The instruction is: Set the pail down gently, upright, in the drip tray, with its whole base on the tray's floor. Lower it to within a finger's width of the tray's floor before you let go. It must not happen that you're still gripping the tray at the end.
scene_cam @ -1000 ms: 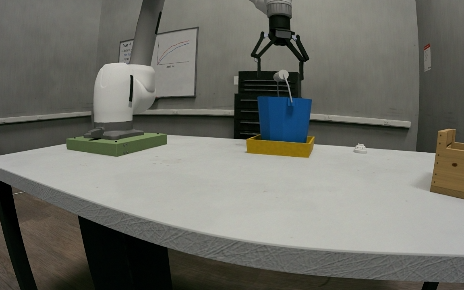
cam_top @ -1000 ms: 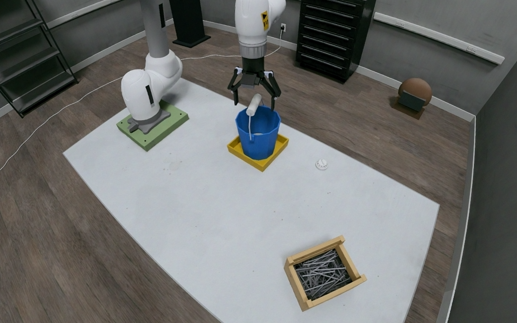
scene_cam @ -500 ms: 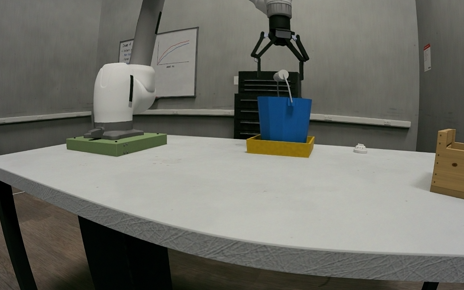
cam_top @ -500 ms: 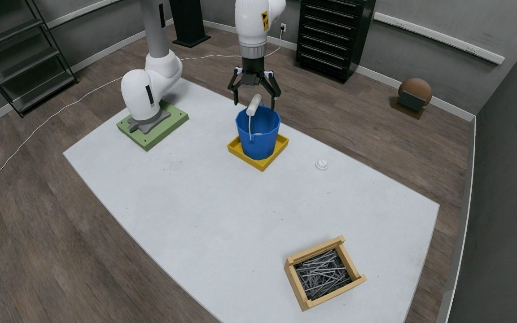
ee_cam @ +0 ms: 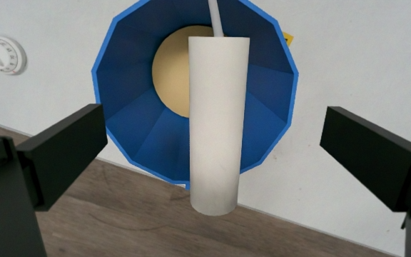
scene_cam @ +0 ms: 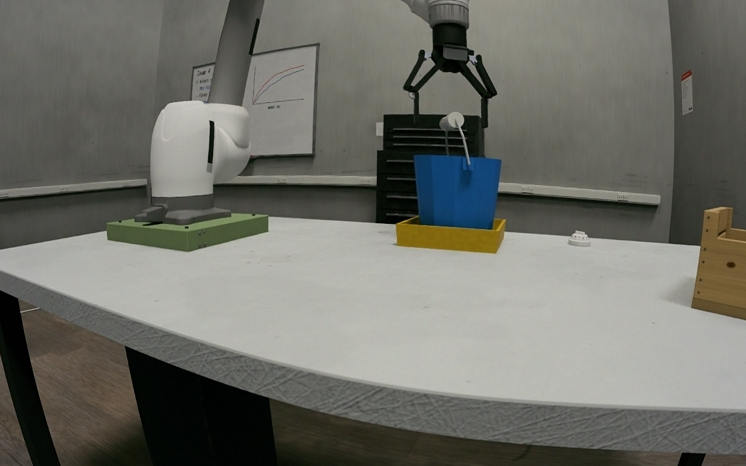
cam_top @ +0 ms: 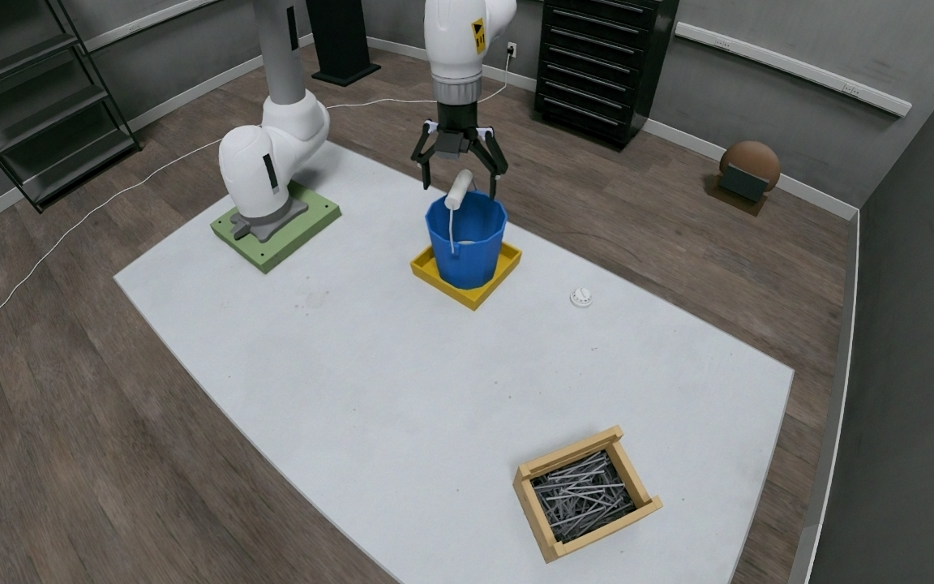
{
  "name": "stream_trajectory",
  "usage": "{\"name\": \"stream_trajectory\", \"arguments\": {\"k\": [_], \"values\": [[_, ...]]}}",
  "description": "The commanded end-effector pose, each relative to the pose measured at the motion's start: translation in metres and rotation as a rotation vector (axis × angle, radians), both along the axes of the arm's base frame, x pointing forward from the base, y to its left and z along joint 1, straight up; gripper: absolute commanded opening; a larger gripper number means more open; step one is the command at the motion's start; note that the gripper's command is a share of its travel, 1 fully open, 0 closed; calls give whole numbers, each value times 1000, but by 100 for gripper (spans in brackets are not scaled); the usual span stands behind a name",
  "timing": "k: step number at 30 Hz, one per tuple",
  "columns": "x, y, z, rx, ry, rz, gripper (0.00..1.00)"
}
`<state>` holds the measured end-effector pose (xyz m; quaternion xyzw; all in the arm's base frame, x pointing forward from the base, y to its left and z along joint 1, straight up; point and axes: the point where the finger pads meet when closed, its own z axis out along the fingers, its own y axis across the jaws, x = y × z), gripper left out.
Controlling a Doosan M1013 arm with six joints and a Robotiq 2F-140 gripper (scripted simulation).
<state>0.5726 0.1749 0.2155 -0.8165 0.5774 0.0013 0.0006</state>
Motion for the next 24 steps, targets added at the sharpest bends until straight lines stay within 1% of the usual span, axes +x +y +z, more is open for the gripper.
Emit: {"name": "stream_trajectory", "arguments": {"k": [1,6,8,23,24], "values": [[0,0,4,1,-1,0,100],[0,0,11,1,-1,0,100],[0,0,11,1,-1,0,100],[0,0,46,1,-1,0,100],[0,0,46,1,-1,0,100]]}}
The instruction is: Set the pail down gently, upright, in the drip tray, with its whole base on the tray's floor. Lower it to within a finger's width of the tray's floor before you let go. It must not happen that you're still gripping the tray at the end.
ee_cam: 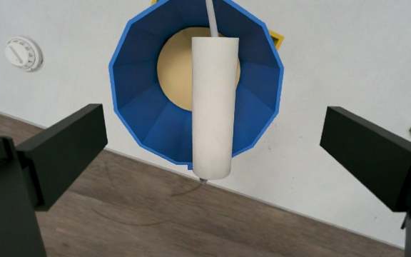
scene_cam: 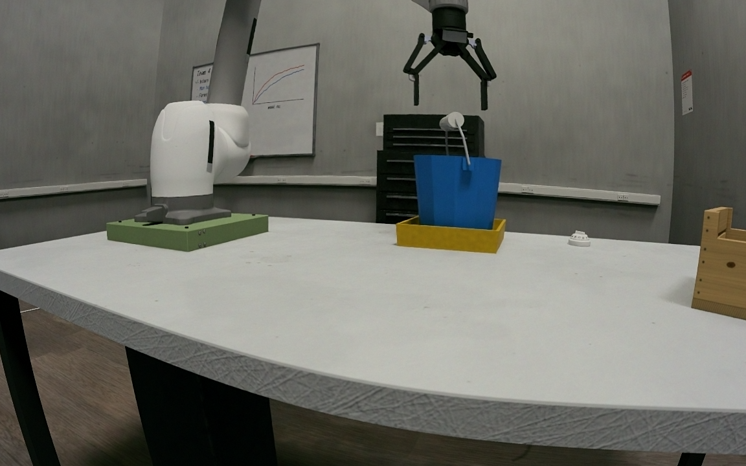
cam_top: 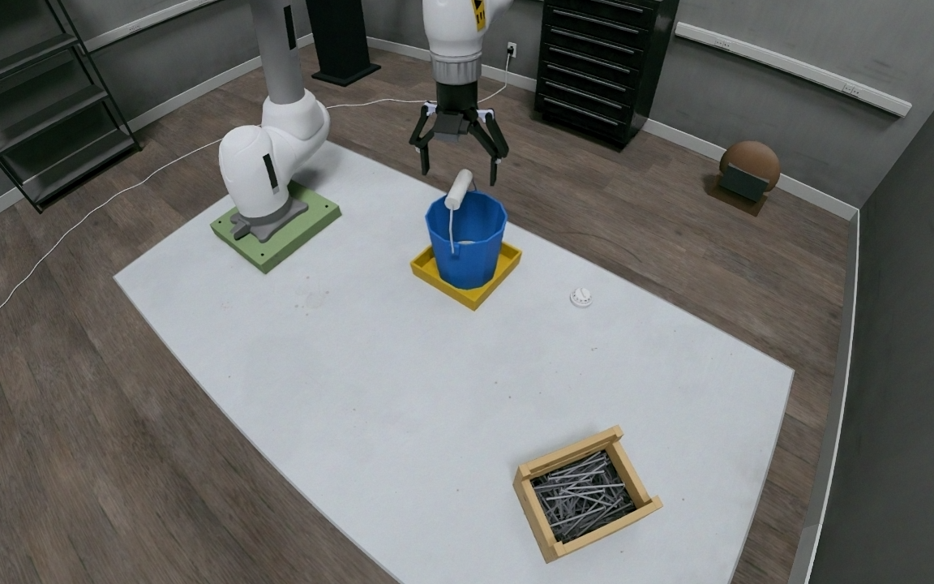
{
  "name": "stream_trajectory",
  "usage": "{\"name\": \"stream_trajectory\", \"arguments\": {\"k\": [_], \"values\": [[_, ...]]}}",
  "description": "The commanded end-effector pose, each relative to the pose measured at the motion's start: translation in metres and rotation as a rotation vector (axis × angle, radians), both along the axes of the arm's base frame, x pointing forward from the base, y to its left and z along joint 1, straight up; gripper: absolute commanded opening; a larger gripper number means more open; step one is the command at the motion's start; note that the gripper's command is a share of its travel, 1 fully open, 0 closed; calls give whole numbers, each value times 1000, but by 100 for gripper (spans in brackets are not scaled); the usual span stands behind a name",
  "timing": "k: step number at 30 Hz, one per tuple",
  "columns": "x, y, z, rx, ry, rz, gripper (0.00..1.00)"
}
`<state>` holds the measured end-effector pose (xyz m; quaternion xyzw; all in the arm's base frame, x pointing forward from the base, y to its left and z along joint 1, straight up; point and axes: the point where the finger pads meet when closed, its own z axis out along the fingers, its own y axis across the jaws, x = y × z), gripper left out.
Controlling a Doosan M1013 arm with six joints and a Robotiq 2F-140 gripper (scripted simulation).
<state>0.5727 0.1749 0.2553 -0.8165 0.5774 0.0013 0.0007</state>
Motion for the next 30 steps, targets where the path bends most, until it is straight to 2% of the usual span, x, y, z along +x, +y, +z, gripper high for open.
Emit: {"name": "stream_trajectory", "arguments": {"k": [1,15,30], "values": [[0,0,6,1,-1,0,100],[0,0,33,1,-1,0,100],[0,0,39,1,-1,0,100]]}}
